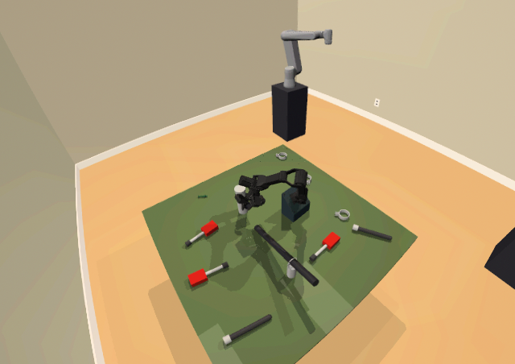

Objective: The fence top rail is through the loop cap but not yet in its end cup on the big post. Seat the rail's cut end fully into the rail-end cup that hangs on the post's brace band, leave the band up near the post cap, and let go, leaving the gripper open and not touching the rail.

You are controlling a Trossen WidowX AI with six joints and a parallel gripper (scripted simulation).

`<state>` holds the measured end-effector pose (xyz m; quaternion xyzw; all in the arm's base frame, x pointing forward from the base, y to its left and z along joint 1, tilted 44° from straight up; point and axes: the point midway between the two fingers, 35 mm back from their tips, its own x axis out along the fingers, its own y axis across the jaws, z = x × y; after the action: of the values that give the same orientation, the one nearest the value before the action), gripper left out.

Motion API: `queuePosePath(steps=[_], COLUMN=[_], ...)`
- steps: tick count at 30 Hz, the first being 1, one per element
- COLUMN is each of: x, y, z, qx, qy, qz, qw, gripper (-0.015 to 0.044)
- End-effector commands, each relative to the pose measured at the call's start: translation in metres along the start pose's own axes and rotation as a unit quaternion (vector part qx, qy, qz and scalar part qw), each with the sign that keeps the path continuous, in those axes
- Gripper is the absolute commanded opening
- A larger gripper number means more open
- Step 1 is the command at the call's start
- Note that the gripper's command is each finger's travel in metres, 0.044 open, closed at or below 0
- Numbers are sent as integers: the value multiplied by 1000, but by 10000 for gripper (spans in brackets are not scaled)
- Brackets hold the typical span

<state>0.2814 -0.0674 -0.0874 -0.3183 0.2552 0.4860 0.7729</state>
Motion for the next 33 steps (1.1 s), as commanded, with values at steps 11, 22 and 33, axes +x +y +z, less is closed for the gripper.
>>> queuePosePath(steps=[11,22,33], x=[-4,-2,-3], y=[8,4,5], z=[-1,-1,0], qx=[-38,-21,-23], qy=[-21,-12,-15], qz=[0,0,0], qw=[999,1000,1000], gripper=[0,0,0])
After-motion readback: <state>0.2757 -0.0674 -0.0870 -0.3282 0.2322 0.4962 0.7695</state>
